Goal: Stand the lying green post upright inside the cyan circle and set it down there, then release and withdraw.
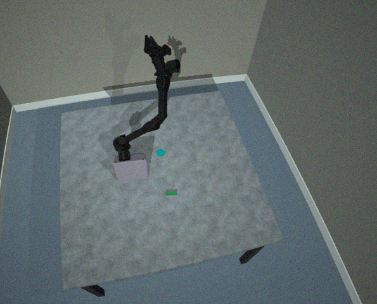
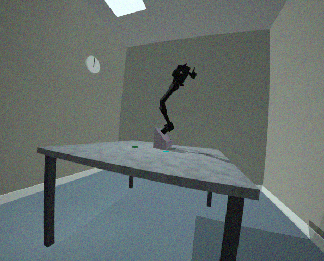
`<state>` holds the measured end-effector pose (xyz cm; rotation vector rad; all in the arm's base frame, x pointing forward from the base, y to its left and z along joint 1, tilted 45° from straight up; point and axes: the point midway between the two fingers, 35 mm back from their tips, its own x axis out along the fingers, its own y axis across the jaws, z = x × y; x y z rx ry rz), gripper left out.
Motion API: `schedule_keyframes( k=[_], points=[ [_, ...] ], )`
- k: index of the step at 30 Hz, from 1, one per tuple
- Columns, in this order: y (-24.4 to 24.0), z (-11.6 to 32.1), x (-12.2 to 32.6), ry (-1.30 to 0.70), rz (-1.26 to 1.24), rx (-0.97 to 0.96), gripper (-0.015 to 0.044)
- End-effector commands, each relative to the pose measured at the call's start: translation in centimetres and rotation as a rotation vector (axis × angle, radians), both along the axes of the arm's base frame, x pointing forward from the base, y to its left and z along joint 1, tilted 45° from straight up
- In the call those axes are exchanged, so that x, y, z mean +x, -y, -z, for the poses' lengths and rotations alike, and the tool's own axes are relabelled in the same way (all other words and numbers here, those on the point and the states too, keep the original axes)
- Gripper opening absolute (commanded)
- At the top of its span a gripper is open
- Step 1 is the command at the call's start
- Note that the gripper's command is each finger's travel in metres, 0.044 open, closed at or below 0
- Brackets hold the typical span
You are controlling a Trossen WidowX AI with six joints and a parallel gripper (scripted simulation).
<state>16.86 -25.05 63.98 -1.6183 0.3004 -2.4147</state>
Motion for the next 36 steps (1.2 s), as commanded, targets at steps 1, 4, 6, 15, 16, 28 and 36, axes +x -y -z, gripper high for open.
schedule_keyframes(
  k=[1,4,6,15,16,28,36],
  points=[
    [0.0,0.0,0.0,-0.003,0.004,-0.001,0.0374],
    [-0.4,-0.3,-0.9,-0.033,0.070,-0.012,0.0295],
    [-1.2,-1.1,-3.2,-0.020,0.143,-0.034,0.0243],
    [-7.8,-4.1,-14.0,0.121,0.440,-0.152,0.0233],
    [-8.7,-4.3,-15.1,0.136,0.472,-0.166,0.0233],
    [-22.7,-4.9,-23.2,0.310,0.845,-0.362,0.0233],
    [-33.2,-3.3,-24.0,0.418,1.072,-0.520,0.0233]
  ],
)
